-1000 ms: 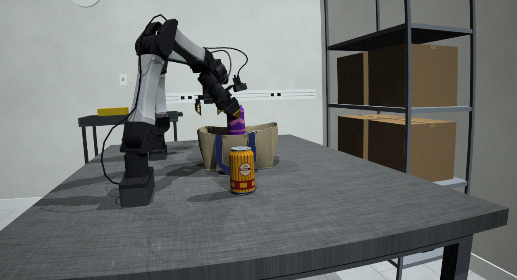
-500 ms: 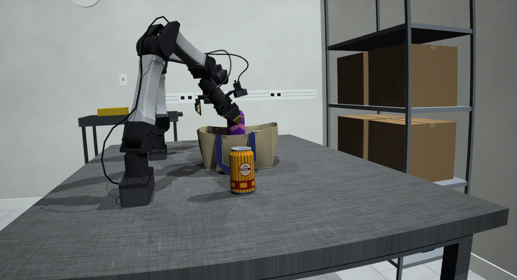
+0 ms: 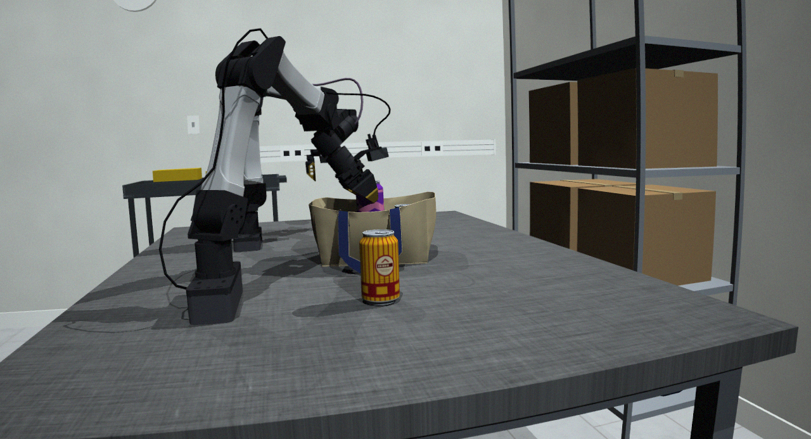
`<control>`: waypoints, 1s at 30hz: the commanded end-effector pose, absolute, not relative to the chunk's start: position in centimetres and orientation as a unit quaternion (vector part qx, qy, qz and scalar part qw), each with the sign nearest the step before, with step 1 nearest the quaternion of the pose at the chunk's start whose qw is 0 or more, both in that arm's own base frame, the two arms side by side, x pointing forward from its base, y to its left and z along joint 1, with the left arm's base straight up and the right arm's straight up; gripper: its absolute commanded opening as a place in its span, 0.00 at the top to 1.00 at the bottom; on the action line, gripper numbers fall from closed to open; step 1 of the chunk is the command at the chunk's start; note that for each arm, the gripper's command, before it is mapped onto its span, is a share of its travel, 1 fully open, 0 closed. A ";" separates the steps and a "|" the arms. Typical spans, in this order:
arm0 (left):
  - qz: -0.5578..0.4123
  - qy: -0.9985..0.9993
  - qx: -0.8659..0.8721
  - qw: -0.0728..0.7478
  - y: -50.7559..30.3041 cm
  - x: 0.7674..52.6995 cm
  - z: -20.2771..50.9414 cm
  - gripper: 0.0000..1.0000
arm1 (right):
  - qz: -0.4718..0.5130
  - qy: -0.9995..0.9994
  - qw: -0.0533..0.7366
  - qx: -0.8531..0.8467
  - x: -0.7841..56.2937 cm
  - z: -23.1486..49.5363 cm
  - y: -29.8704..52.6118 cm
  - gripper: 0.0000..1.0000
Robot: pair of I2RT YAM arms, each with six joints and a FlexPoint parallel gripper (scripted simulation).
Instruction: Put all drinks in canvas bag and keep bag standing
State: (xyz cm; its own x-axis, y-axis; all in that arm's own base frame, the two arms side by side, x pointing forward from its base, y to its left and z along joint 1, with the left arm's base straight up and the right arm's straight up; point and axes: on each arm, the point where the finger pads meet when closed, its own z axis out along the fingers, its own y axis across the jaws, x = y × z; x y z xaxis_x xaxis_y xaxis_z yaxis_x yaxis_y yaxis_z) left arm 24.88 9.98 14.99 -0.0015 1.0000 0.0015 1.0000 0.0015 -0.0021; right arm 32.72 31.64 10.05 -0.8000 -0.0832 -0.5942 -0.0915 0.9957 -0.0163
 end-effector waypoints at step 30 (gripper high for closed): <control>-0.010 -0.707 -0.707 0.000 10.0 25.5 15.2 0.14 | 0.047 0.931 0.362 -0.030 34.3 10.1 33.2 0.33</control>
